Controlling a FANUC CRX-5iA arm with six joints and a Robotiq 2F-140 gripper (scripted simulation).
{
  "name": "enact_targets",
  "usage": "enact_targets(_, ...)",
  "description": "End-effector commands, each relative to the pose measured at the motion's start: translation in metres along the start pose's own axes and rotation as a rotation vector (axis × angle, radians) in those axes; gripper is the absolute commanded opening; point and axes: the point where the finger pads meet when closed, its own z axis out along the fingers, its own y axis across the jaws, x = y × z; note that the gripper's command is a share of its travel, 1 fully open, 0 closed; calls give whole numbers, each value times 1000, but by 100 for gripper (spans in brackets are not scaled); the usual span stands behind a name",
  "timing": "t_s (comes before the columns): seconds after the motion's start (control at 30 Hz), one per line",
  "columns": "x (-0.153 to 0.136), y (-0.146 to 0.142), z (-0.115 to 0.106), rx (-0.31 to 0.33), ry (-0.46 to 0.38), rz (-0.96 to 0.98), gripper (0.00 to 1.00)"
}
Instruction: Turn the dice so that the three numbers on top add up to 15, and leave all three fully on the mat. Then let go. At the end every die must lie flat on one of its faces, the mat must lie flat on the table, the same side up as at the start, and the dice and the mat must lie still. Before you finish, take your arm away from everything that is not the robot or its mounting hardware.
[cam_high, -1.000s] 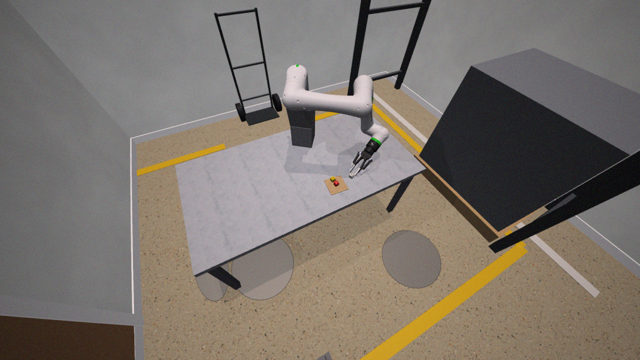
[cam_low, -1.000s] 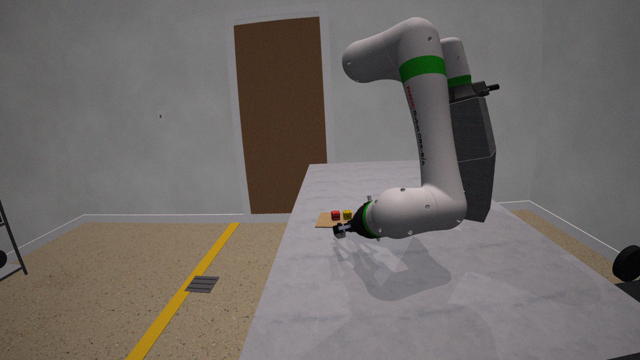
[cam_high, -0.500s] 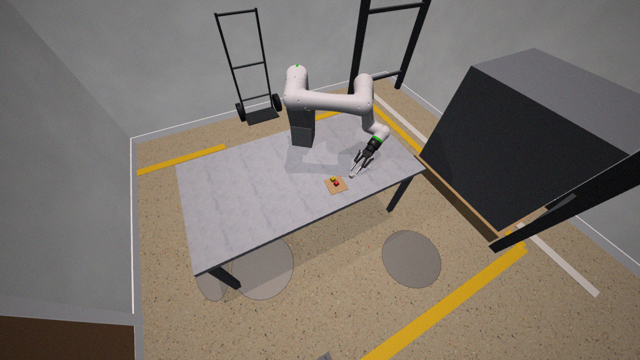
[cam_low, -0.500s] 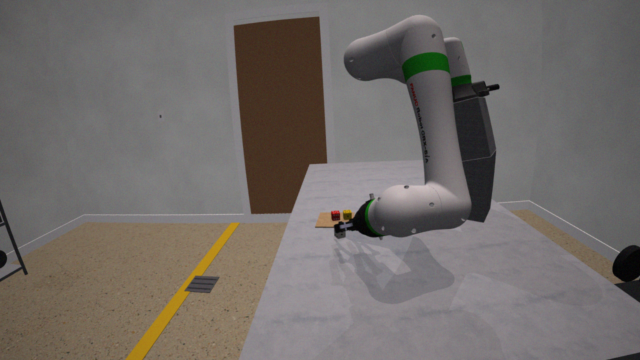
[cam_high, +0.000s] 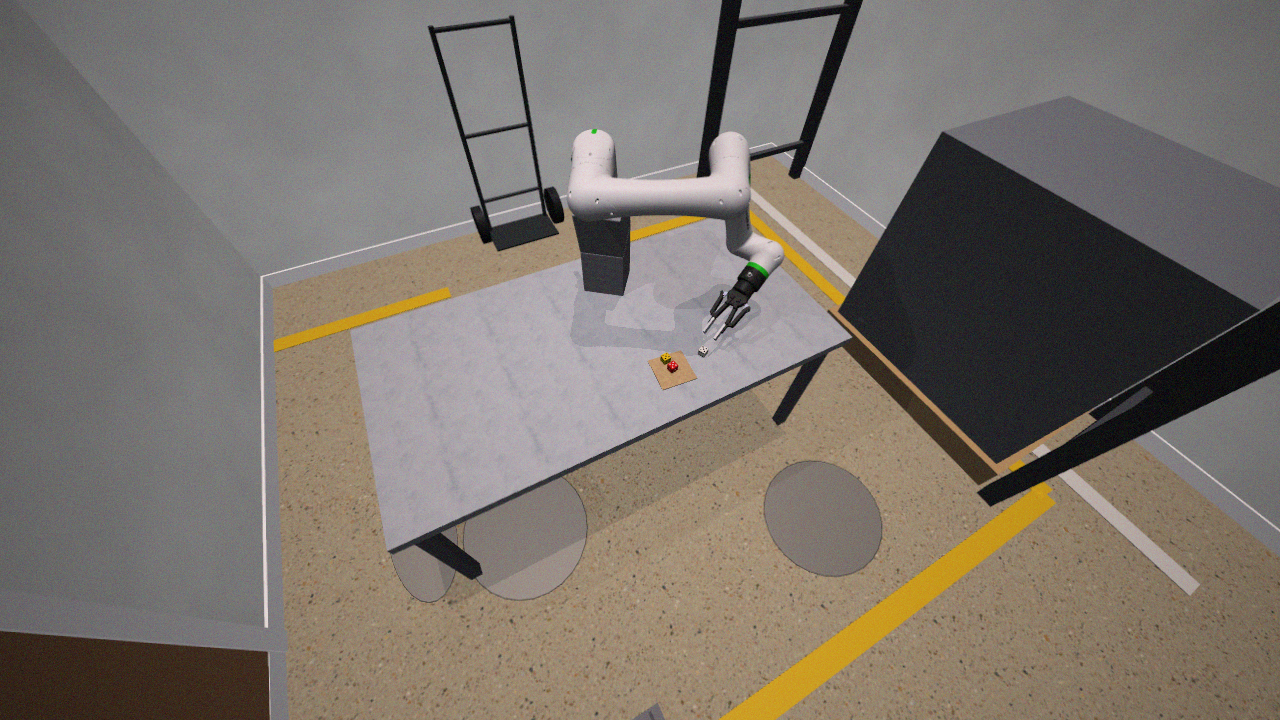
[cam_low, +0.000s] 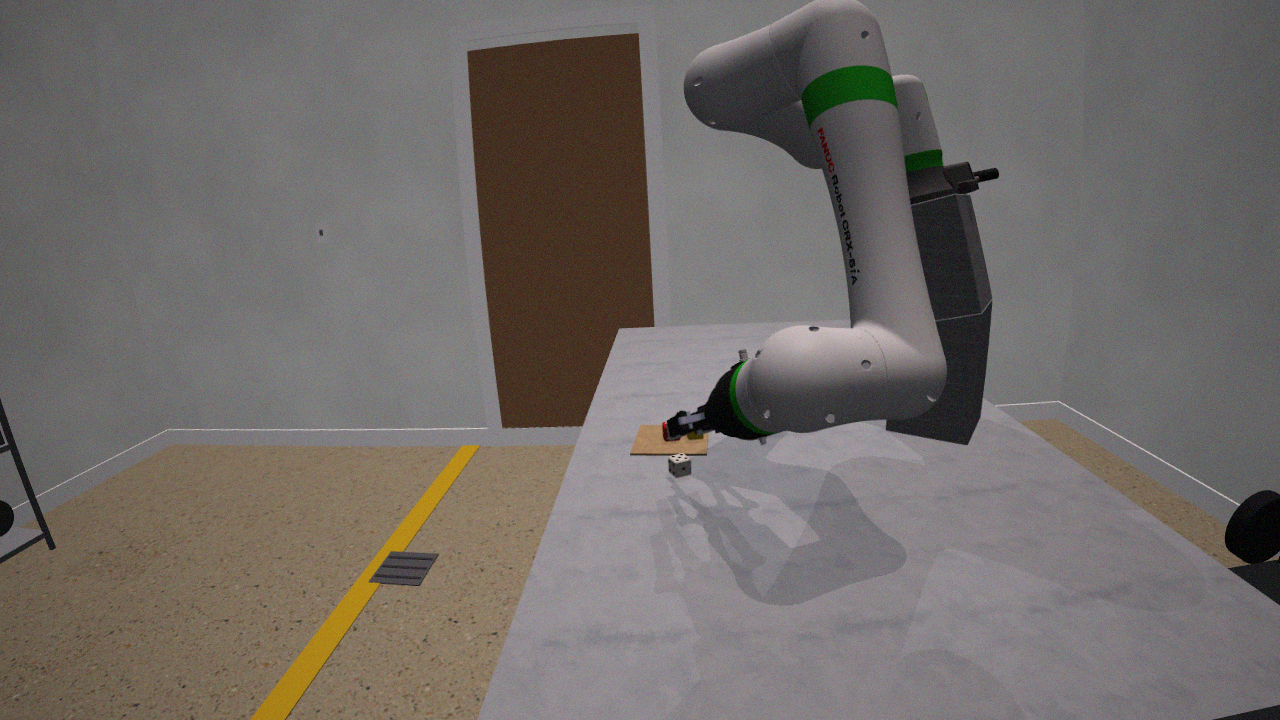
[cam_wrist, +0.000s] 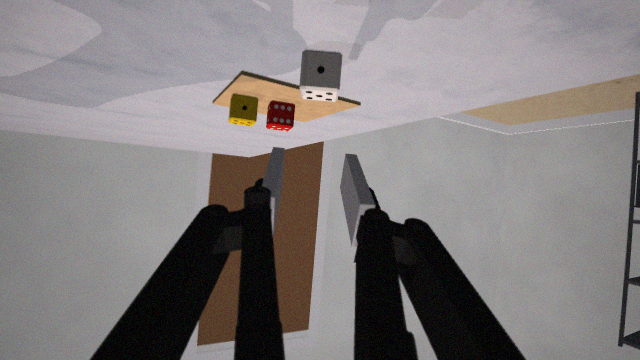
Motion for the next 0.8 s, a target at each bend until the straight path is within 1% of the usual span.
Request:
enact_targets(0.0,-7,0,-4,0,0,0,28)
enact_targets(0.2,-9,0,-5,0,4,0,28)
enact_targets(0.27,-10,0,-4,0,27,0,28)
enact_targets(0.33,-12,0,-2,1,80,0,28)
enact_targets(0.4,-12,0,-2,1,80,0,28)
enact_targets(0.47,-17,-2,1,2,165,1,28)
enact_targets(0.53,-23,-2,4,1,270,0,28)
enact_targets(0.57,-24,-2,4,1,284,0,28)
enact_targets(0.63,-28,-1,7,0,351,0,28)
enact_targets(0.67,-28,-1,7,0,355,0,28)
enact_targets(0.7,-31,-1,9,0,410,0,28)
enact_targets(0.77,-35,-1,11,-1,467,1,28)
